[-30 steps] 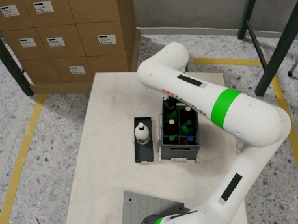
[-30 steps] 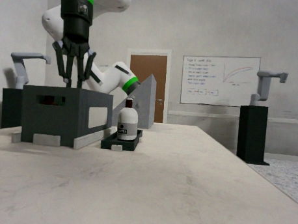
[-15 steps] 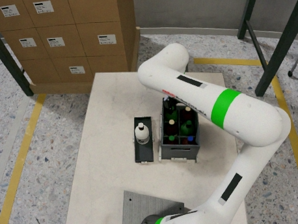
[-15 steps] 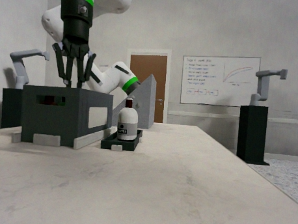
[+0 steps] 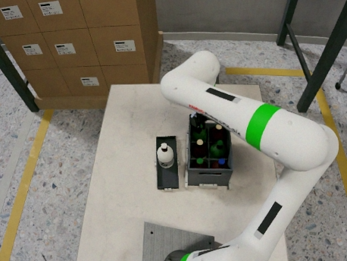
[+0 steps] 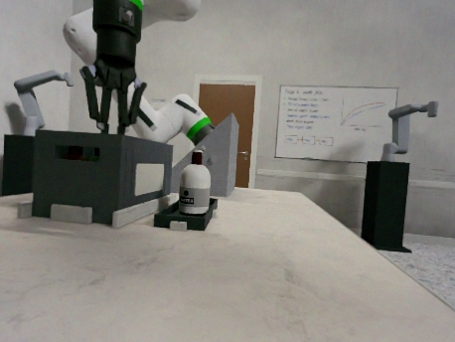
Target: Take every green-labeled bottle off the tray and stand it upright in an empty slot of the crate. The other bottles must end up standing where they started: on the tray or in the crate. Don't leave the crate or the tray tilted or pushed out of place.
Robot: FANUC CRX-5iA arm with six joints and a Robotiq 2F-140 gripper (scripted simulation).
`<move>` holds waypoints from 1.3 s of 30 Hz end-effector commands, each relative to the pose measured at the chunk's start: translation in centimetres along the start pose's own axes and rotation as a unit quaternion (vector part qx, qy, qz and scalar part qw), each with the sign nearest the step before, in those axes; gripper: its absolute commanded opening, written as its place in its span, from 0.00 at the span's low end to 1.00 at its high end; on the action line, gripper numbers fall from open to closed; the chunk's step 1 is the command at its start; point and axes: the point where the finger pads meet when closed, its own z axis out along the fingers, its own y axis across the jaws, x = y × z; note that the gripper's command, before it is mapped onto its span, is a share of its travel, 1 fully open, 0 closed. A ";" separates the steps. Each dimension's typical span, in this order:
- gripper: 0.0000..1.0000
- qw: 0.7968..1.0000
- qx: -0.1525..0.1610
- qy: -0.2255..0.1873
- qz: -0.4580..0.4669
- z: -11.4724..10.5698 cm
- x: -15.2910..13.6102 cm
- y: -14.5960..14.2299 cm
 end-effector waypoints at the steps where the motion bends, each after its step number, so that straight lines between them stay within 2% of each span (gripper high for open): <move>1: 0.10 1.000 0.001 -0.001 0.000 -0.1 -0.1 -0.1; 34: 0.10 1.000 0.001 -0.001 0.000 -0.1 -0.1 -0.1; 35: 0.44 1.000 0.001 -0.001 0.000 -0.1 -0.1 -0.1; 39: 0.44 1.000 0.001 -0.001 0.000 -0.1 -0.1 -0.1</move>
